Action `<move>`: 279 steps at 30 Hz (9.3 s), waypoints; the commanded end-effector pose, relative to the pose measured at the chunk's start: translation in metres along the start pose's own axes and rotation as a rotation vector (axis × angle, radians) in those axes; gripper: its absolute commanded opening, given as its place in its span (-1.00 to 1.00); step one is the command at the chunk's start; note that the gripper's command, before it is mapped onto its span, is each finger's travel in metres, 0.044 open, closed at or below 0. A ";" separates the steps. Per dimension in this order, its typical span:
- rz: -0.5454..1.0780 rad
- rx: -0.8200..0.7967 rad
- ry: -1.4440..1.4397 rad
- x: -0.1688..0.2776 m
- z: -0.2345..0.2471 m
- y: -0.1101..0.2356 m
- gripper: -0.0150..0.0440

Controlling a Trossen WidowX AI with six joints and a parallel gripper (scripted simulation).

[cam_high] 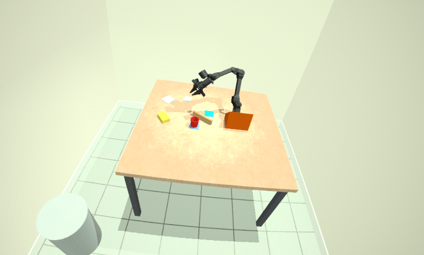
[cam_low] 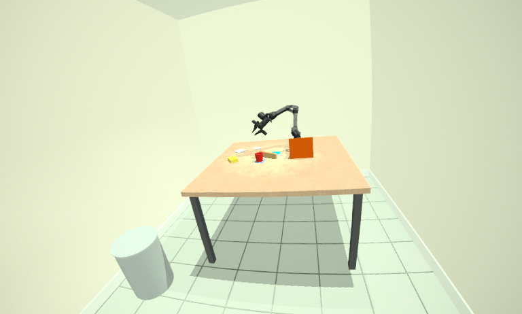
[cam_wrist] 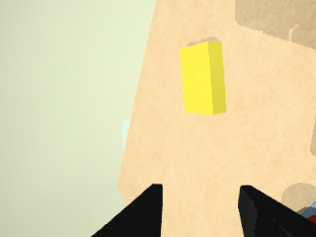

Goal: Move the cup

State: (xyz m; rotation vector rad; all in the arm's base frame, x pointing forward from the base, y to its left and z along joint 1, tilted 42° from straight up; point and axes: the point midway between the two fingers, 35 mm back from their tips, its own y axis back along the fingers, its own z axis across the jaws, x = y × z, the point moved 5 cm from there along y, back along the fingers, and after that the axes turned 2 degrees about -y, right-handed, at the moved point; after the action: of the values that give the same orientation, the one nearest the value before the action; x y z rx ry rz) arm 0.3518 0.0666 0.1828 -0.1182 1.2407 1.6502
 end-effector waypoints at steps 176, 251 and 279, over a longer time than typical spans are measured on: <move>-0.251 0.909 -0.432 0.126 -0.081 -0.032 -0.49; -0.254 0.914 -0.427 0.053 -0.144 0.061 -0.49; -0.255 0.914 -0.426 0.043 -0.167 0.068 -0.49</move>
State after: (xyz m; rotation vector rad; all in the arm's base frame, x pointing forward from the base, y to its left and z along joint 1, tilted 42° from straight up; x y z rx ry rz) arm 0.2048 -0.0257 0.1279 0.5870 1.4352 0.7254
